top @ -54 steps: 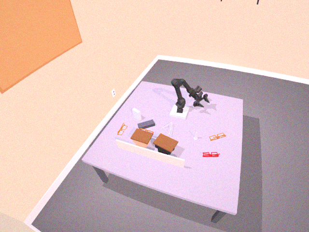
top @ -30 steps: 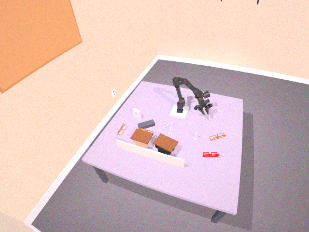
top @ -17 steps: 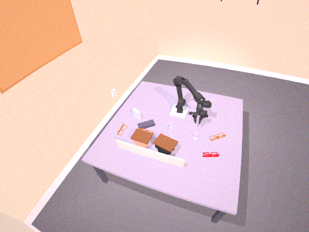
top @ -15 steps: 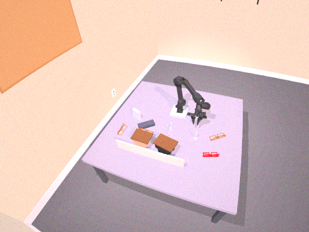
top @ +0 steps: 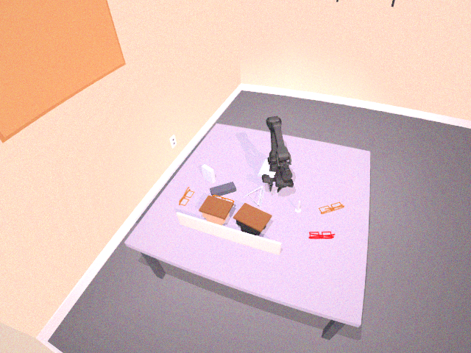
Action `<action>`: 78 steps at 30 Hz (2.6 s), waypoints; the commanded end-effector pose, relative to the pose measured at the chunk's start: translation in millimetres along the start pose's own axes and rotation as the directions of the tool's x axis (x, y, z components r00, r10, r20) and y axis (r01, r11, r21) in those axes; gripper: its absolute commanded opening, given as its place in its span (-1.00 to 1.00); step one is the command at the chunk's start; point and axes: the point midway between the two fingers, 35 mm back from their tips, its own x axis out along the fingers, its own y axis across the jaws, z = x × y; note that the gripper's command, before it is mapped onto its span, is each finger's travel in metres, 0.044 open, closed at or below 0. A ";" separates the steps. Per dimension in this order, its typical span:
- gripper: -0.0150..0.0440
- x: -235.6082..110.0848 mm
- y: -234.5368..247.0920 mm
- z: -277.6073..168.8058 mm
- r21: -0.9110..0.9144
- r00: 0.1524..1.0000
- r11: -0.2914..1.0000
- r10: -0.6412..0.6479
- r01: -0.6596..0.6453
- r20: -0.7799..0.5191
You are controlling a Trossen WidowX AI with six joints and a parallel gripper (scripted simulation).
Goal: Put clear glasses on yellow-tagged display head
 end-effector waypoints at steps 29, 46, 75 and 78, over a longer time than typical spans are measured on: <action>-0.08 9.1 -83.4 -41.6 0.246 0.946 0.947 0.259 -0.208 -0.195; -0.08 35.4 -74.4 -45.1 0.246 0.946 0.947 0.259 -0.208 -0.195; -0.08 61.8 -67.0 -52.6 0.246 0.946 0.947 0.259 -0.208 -0.196; -0.11 61.2 -66.6 -52.7 0.247 0.946 0.947 0.255 -0.204 -0.198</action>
